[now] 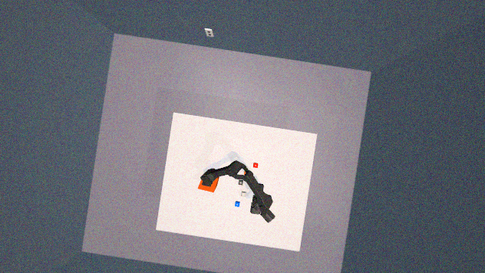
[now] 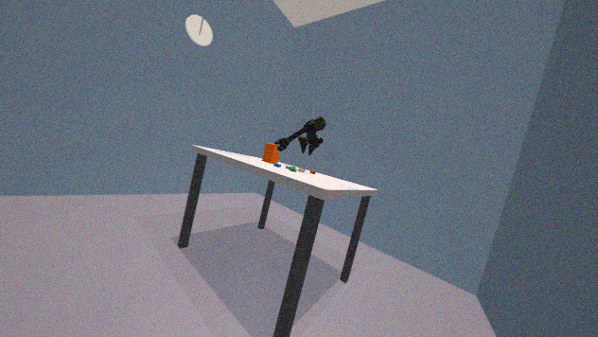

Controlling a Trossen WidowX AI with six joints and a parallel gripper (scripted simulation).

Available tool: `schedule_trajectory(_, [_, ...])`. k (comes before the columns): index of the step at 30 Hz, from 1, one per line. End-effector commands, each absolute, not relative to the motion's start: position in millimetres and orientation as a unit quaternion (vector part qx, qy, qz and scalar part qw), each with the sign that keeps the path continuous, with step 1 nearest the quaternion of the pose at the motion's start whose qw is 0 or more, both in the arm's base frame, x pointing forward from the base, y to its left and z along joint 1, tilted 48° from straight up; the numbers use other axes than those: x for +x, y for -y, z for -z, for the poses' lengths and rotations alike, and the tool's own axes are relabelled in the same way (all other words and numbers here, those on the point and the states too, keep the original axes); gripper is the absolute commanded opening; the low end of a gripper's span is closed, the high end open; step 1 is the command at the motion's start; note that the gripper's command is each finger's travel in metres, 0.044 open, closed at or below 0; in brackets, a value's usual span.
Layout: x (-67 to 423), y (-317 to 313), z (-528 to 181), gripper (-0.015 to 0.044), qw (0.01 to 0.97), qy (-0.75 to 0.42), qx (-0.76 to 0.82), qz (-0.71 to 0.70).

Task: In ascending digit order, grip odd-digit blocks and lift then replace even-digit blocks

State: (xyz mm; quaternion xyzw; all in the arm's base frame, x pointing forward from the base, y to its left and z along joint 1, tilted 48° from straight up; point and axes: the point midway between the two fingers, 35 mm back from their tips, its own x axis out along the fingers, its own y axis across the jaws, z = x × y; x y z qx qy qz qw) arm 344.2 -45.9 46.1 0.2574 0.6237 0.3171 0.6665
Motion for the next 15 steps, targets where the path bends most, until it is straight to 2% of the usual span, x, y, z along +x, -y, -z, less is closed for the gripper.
schedule_trajectory(1, [357.6,80.1,-16.1,0.04,0.668,-0.625,0.259,-0.31])
schedule_trajectory(7, [369.4,129.5,42.0,0.04,0.669,-0.624,0.258,-0.311])
schedule_trajectory(15, [369.5,130.9,44.0,0.04,0.669,-0.624,0.258,-0.311])
